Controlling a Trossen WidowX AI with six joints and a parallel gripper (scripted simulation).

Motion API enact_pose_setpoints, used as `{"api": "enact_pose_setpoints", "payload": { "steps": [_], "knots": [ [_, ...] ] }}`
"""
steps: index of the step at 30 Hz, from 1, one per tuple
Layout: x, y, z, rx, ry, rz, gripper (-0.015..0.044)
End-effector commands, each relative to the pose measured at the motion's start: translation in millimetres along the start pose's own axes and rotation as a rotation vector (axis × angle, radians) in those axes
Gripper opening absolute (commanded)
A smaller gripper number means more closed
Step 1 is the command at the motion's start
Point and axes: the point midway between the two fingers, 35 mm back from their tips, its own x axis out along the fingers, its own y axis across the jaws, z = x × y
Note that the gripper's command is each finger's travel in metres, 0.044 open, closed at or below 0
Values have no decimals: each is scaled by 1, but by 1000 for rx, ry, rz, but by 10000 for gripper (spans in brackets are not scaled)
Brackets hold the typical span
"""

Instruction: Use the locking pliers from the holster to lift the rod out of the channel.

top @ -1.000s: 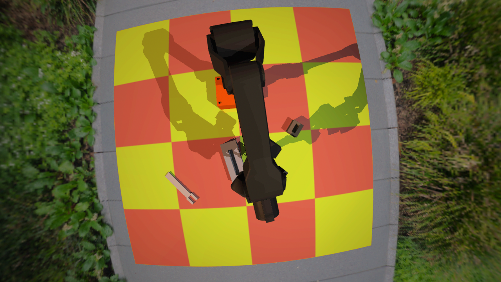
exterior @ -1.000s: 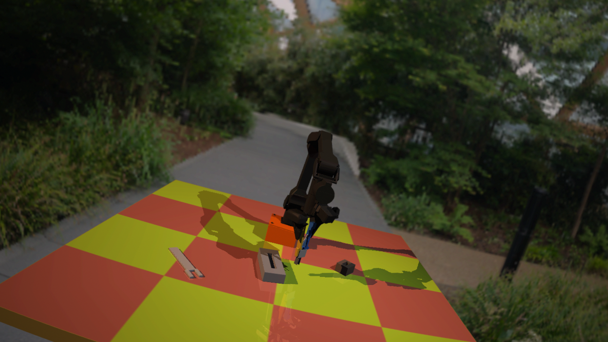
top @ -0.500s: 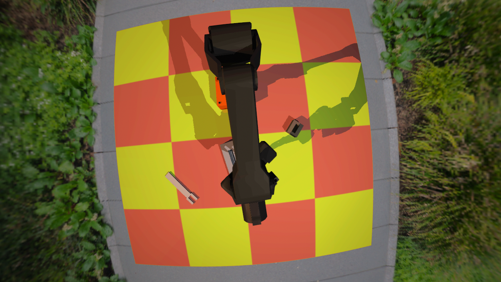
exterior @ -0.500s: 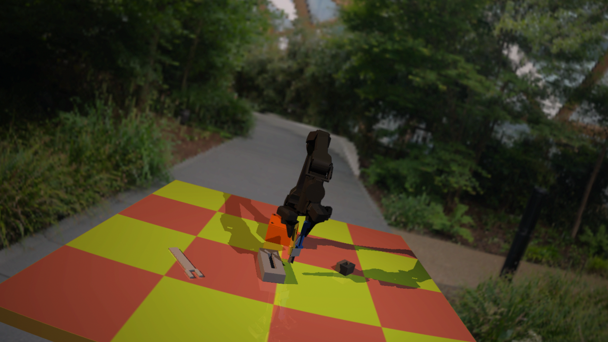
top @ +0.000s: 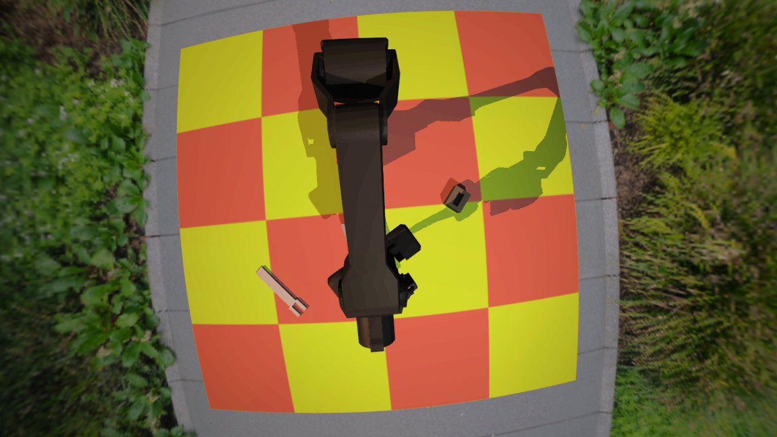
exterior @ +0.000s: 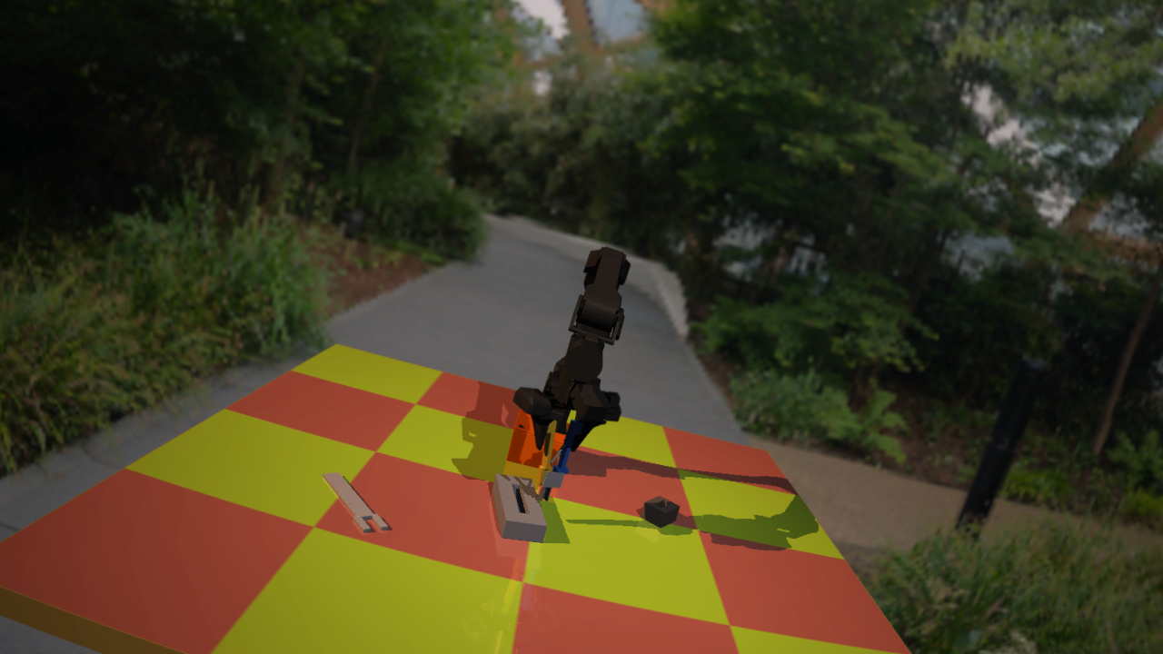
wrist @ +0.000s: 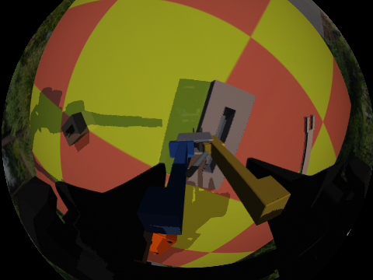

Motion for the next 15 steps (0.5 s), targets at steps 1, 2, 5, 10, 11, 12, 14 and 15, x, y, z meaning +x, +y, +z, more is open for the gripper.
{"api": "enact_pose_setpoints", "payload": {
  "steps": [1, 2, 5, 10, 11, 12, 14, 15],
  "knots": [
    [-1, -6, -2, 51, -6, 2, 321],
    [-1, -7, -2, 62, -5, 2, 321],
    [-1, -11, -5, 93, -5, 2, 321],
    [-1, -17, -9, 147, -4, 1, 321],
    [-1, -19, -10, 157, -4, 1, 321],
    [-1, -20, -11, 168, -4, 1, 321],
    [-1, -22, -13, 189, -4, 1, 321],
    [-1, -24, -14, 200, -3, 1, 321]
  ]
}}
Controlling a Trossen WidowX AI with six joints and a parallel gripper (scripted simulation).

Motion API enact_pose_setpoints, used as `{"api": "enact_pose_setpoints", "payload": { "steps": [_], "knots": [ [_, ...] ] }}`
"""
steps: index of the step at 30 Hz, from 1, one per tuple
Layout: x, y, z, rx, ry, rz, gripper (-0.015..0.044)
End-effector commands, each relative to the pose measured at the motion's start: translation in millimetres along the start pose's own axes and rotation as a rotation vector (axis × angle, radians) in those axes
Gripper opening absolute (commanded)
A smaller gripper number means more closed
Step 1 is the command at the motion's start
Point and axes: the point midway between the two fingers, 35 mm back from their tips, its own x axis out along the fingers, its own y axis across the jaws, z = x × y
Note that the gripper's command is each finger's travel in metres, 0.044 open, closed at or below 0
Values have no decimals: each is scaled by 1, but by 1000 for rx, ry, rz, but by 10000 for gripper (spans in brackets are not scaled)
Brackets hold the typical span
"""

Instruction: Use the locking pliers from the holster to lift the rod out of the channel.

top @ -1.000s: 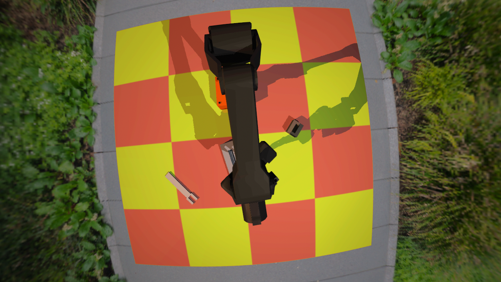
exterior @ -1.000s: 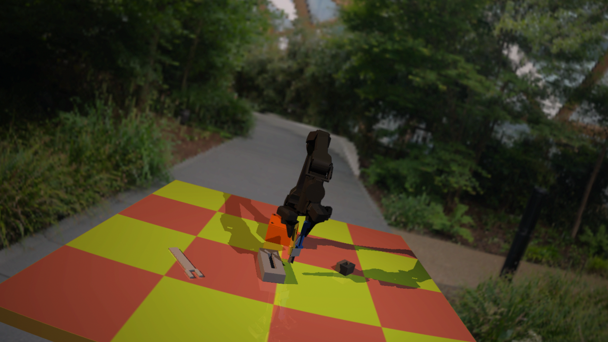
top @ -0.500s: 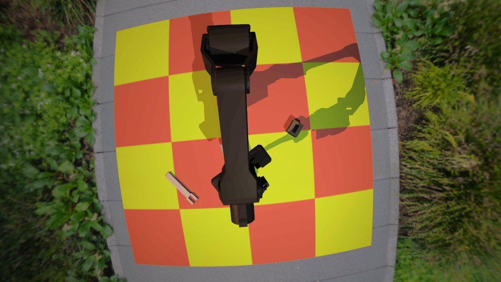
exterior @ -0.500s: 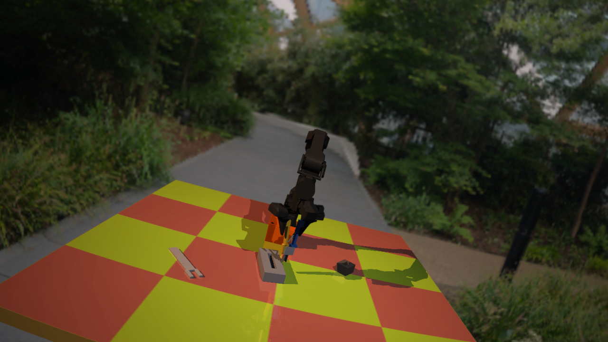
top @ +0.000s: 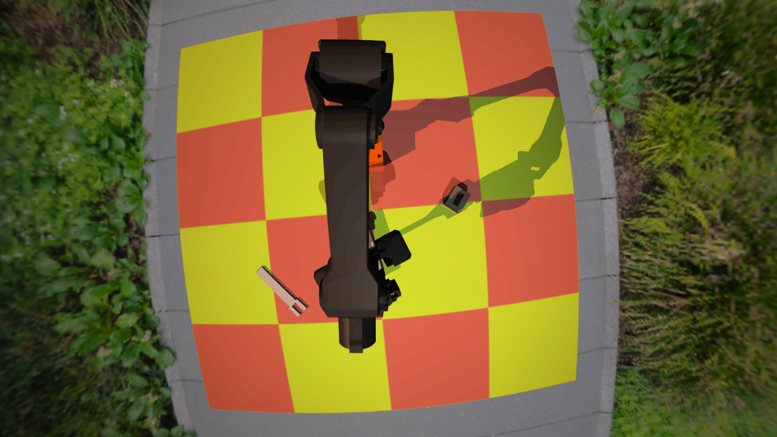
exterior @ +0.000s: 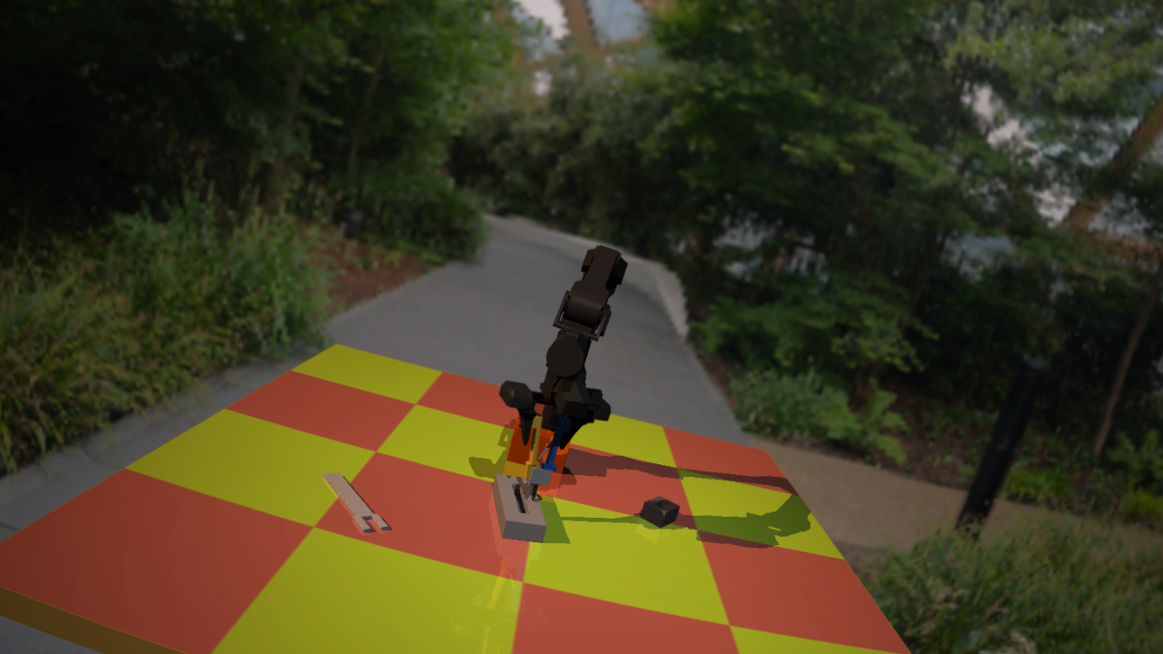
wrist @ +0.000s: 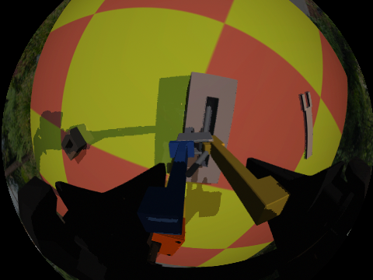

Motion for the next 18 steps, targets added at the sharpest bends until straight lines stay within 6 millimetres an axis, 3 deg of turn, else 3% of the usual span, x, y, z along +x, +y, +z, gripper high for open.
{"api": "enact_pose_setpoints", "payload": {
  "steps": [1, 18],
  "knots": [
    [-1, -6, -1, 51, -6, 2, 321],
    [-2, -18, -7, 142, -7, 18, 321]
  ]
}}
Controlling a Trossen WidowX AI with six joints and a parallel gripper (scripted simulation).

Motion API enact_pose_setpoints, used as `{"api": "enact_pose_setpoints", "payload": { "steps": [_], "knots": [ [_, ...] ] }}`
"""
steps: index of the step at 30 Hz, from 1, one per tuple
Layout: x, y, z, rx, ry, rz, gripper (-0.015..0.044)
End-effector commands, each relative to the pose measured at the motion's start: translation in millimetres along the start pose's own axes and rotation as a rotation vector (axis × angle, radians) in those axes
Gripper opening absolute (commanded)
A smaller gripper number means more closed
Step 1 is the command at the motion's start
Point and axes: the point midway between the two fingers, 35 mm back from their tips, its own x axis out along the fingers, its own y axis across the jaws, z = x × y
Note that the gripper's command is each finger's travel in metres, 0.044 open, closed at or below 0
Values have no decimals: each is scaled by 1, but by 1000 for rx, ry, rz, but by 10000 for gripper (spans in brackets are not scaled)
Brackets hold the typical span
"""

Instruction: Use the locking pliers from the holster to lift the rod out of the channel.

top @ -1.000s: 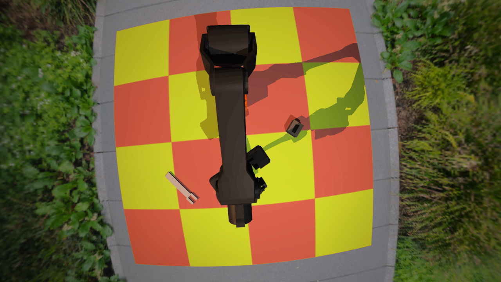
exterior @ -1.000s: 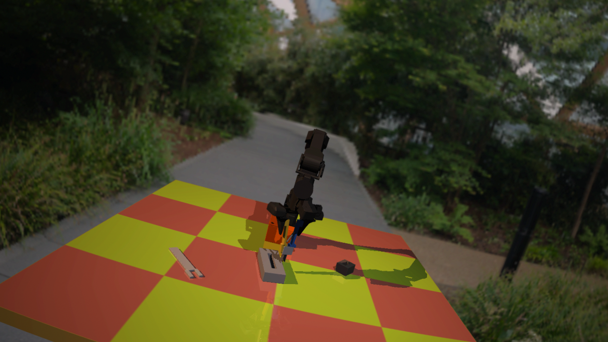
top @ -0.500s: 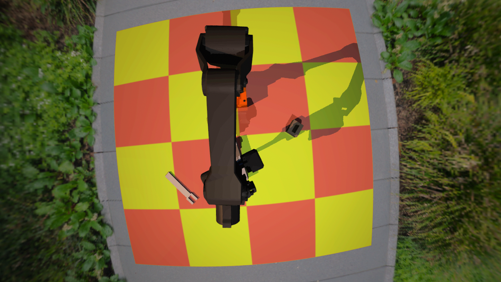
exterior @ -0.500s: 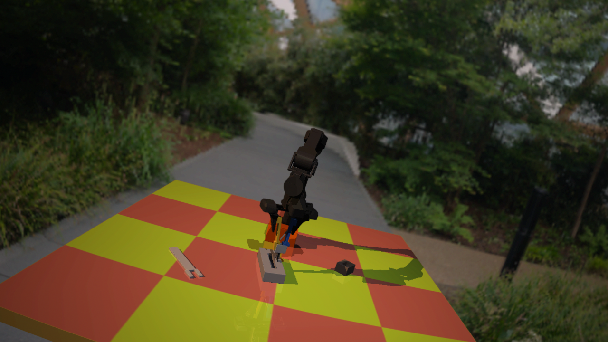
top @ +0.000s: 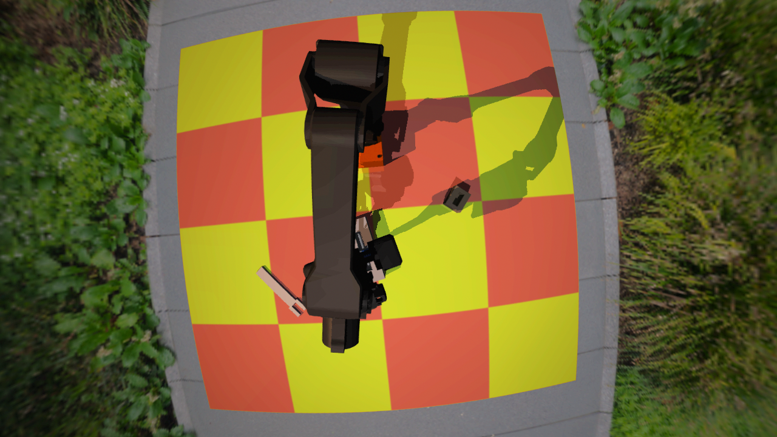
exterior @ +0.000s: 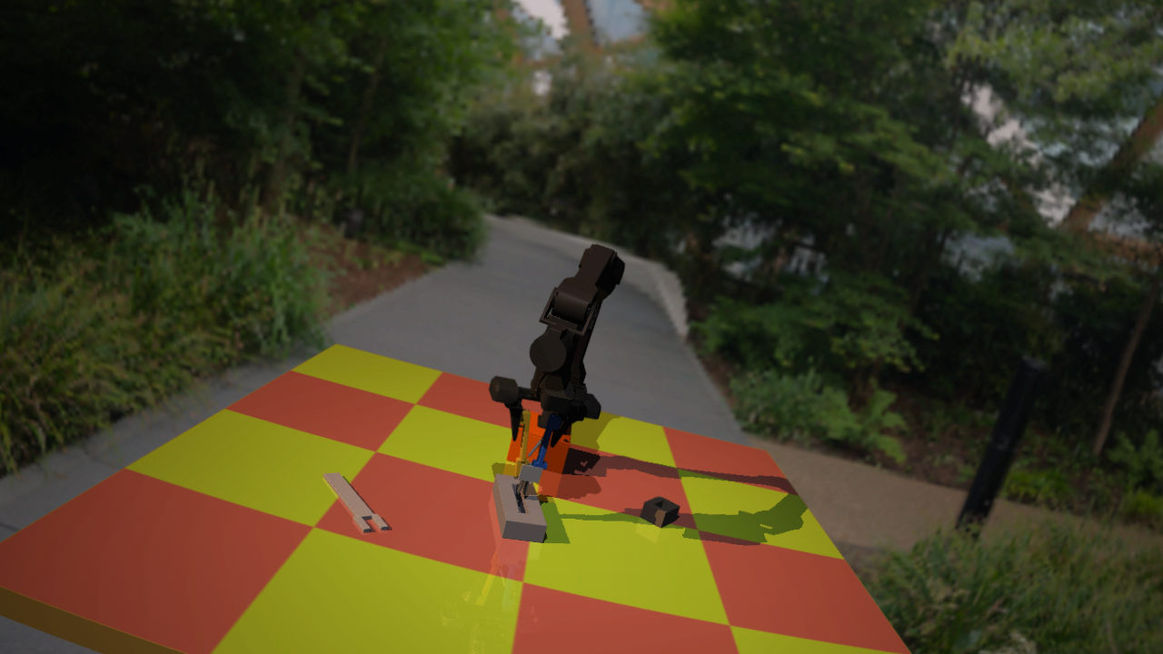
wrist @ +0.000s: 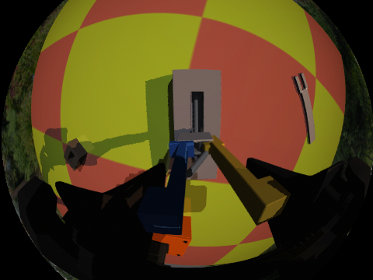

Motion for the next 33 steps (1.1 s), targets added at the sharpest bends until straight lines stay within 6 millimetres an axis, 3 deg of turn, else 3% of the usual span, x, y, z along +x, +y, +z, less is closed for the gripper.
{"api": "enact_pose_setpoints", "payload": {
  "steps": [1, 33],
  "knots": [
    [-2, -2, 2, 17, -8, 10, 321],
    [-3, -4, 3, 40, -11, 33, 321]
  ]
}}
